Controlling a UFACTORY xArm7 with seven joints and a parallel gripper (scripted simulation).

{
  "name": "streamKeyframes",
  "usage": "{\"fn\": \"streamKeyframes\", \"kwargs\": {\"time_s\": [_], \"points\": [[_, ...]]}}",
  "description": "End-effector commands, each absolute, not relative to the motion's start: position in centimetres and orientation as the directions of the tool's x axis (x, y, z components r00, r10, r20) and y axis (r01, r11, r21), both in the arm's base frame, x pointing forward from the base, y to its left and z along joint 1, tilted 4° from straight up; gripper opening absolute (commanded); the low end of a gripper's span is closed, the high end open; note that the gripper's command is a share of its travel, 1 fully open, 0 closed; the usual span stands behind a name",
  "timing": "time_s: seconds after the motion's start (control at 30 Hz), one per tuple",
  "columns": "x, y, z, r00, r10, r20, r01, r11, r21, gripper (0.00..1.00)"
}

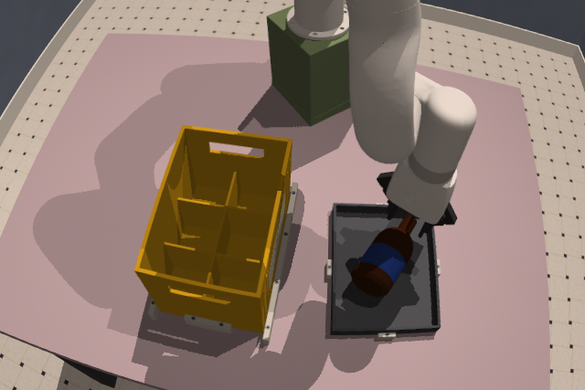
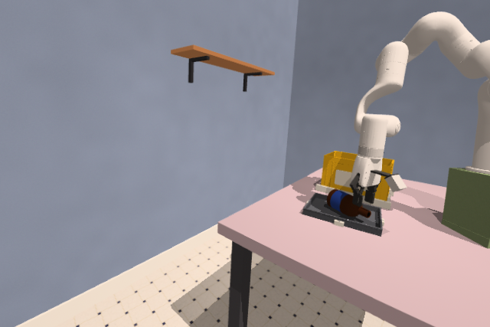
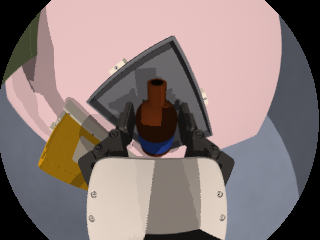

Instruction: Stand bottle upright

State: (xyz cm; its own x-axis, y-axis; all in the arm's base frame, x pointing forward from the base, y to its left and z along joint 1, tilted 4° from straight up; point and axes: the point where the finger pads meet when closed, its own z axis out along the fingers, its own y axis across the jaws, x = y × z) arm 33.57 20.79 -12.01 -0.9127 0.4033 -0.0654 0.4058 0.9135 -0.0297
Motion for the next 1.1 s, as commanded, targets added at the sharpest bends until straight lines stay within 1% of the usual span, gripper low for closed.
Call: {"fn": "streamKeyframes", "kwargs": {"time_s": [0.0,1.07], "points": [[33.7,20.9,-12.0,-0.913,0.403,-0.067,0.405,0.914,-0.027,0.65],[33.8,20.7,-14.7,-0.913,0.403,-0.067,0.405,0.914,-0.027,0.65]]}}
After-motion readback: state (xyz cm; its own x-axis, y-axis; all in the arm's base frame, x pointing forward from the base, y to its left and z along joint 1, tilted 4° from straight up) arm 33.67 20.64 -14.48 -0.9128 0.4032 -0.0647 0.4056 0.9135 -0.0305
